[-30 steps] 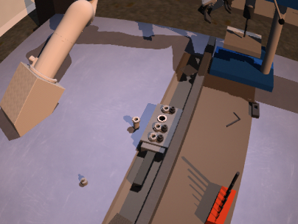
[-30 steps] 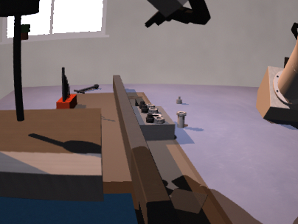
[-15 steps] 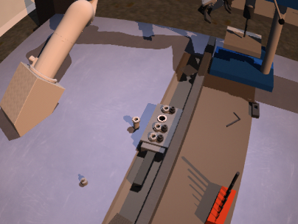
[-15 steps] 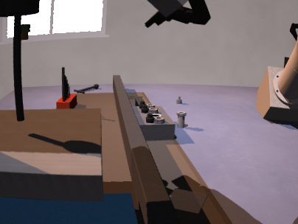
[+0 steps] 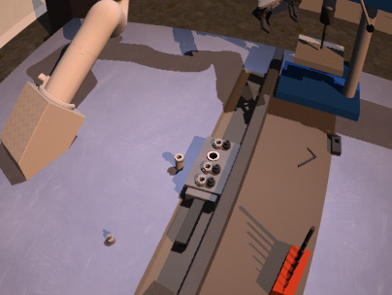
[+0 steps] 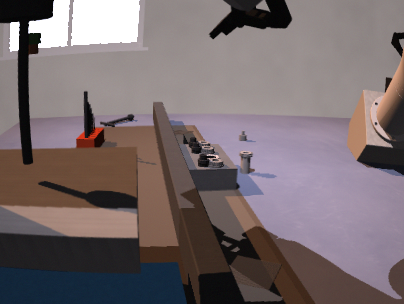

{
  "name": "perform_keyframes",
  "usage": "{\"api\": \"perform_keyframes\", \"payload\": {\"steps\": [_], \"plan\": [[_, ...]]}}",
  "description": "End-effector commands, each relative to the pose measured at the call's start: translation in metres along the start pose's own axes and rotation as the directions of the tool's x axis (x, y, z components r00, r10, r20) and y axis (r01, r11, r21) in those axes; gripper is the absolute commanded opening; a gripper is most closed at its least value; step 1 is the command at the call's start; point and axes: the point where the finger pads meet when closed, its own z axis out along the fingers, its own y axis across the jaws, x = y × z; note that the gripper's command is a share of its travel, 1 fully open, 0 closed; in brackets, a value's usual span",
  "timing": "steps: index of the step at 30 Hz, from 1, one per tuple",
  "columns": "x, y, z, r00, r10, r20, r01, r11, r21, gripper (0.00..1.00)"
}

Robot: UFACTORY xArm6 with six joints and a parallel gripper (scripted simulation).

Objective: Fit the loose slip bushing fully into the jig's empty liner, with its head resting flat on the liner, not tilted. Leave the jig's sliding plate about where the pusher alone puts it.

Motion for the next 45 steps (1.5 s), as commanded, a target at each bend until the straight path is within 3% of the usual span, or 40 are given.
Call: {"api": "perform_keyframes", "payload": {"steps": [1, 6, 18, 20, 35, 45], "plan": [[-0.014, -0.007, 0.013, 0.996, -0.032, -0.083, 0.036, 0.999, 0.04, 1.0], [-0.031, -0.014, 0.029, 0.986, -0.056, -0.158, 0.068, 0.995, 0.074, 1.0], [-0.047, -0.023, 0.047, 0.971, -0.081, -0.226, 0.109, 0.987, 0.117, 1.0], [-0.059, -0.027, 0.058, 0.956, -0.092, -0.279, 0.134, 0.982, 0.134, 1.0], [-0.084, -0.039, 0.083, 0.918, -0.115, -0.379, 0.196, 0.964, 0.181, 1.0], [-0.111, -0.051, 0.109, 0.864, -0.131, -0.486, 0.265, 0.939, 0.219, 1.0]]}}
